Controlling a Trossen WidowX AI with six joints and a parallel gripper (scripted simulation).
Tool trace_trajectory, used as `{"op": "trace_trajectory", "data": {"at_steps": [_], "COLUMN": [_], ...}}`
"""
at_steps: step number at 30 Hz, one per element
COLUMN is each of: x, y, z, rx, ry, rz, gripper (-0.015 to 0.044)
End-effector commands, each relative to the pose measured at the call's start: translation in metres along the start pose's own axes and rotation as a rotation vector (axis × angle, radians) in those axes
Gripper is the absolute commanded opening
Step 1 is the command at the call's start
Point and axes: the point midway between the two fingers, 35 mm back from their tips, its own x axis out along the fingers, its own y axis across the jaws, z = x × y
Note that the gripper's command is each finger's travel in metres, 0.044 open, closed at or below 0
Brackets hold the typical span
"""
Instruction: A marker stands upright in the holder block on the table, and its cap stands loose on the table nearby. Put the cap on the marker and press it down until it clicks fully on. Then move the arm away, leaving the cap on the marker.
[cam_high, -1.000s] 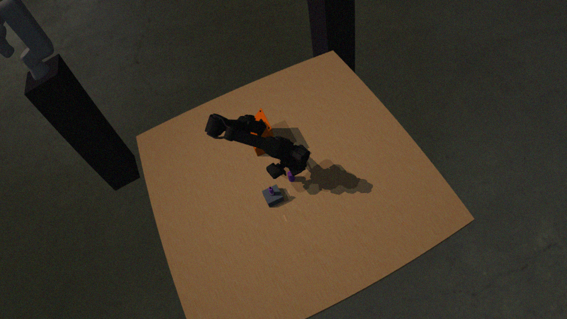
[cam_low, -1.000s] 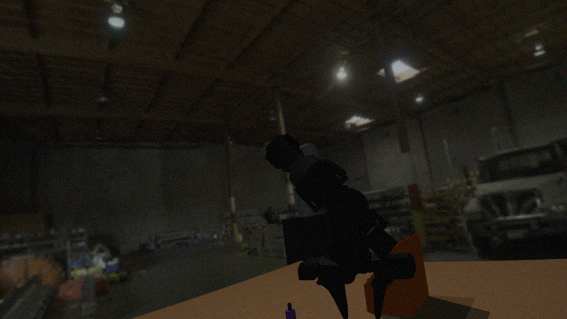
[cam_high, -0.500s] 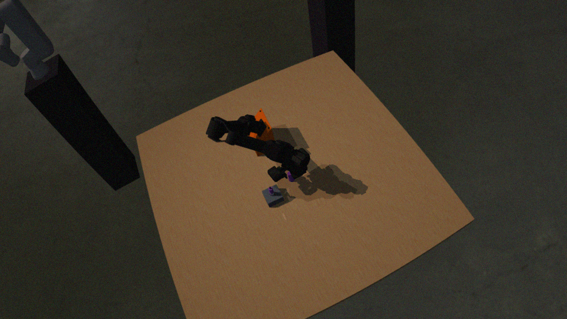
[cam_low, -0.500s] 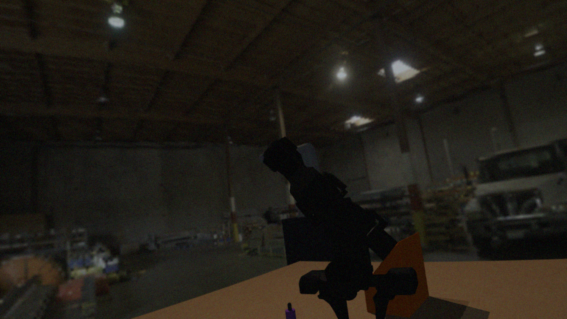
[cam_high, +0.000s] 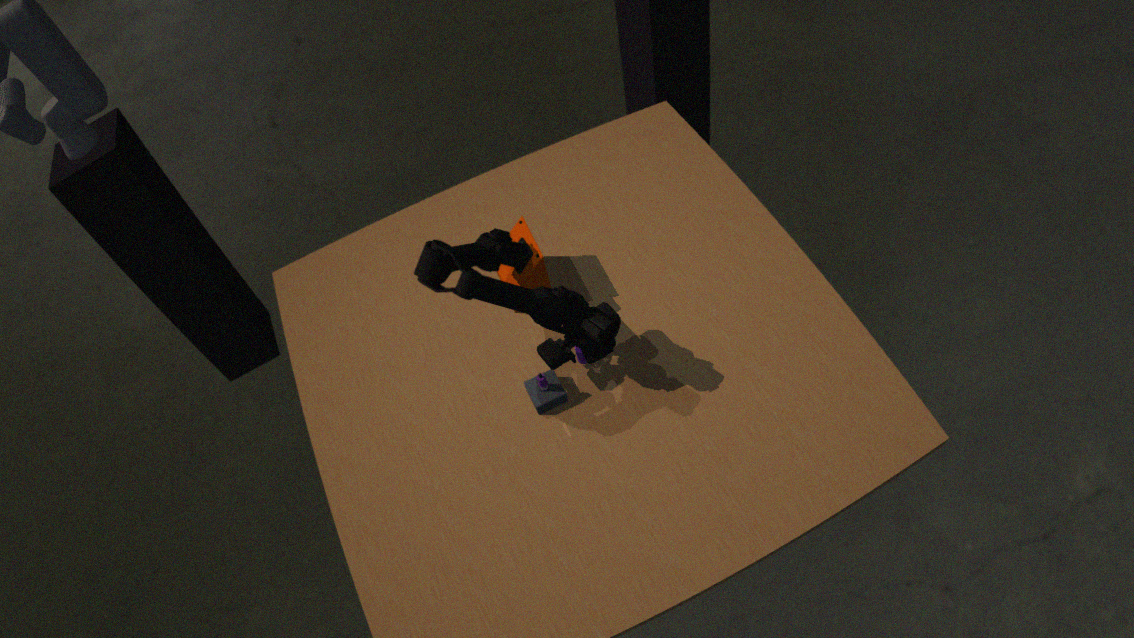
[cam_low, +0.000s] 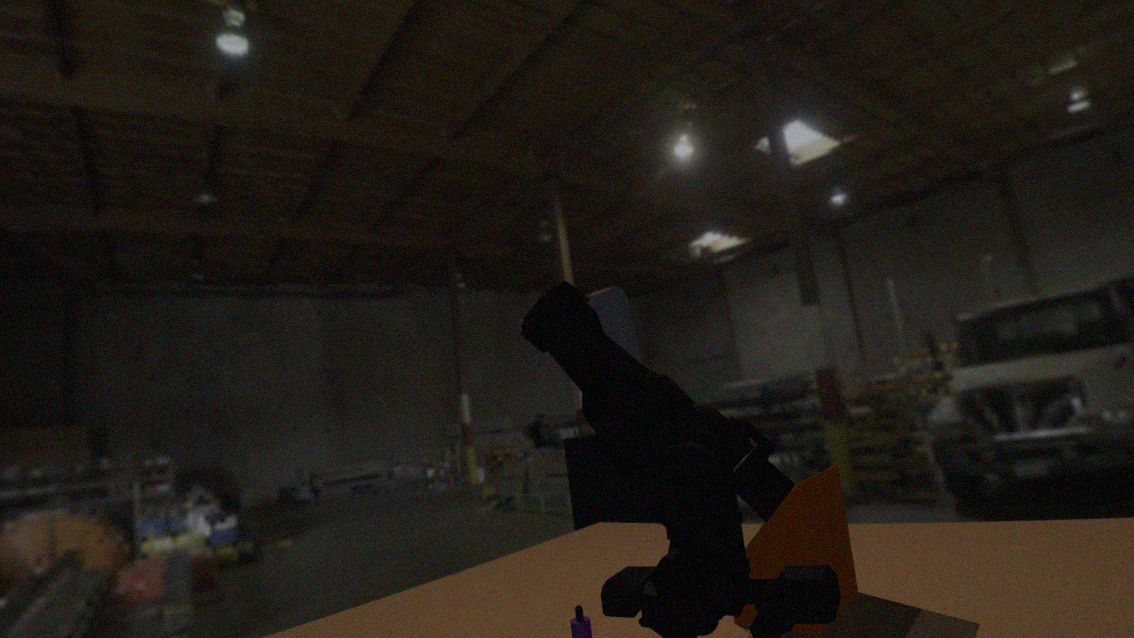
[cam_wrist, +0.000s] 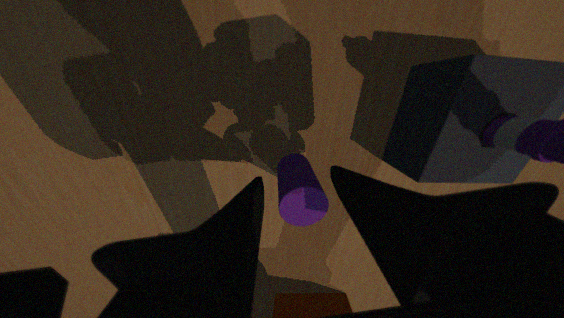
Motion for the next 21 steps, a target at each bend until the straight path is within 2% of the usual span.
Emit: {"op": "trace_trajectory", "data": {"at_steps": [1, 3, 7, 16, 19, 21], "x": [0.0080, 0.0089, 0.0089, 0.0089, 0.0050, -0.0003], "y": [0.0001, 0.0000, 0.0000, 0.0000, 0.0003, 0.0005], "z": [-0.0044, -0.0045, -0.0045, -0.0045, -0.0039, -0.0031], "rx": [-0.011, -0.010, -0.010, -0.010, -0.011, -0.011], "ry": [0.010, 0.010, 0.010, 0.010, 0.010, 0.009], "rz": [-0.005, -0.006, -0.006, -0.006, -0.005, -0.004], "gripper": [0.0248, 0.0248, 0.0143, 0.0083, 0.0004, 0.0000]}}
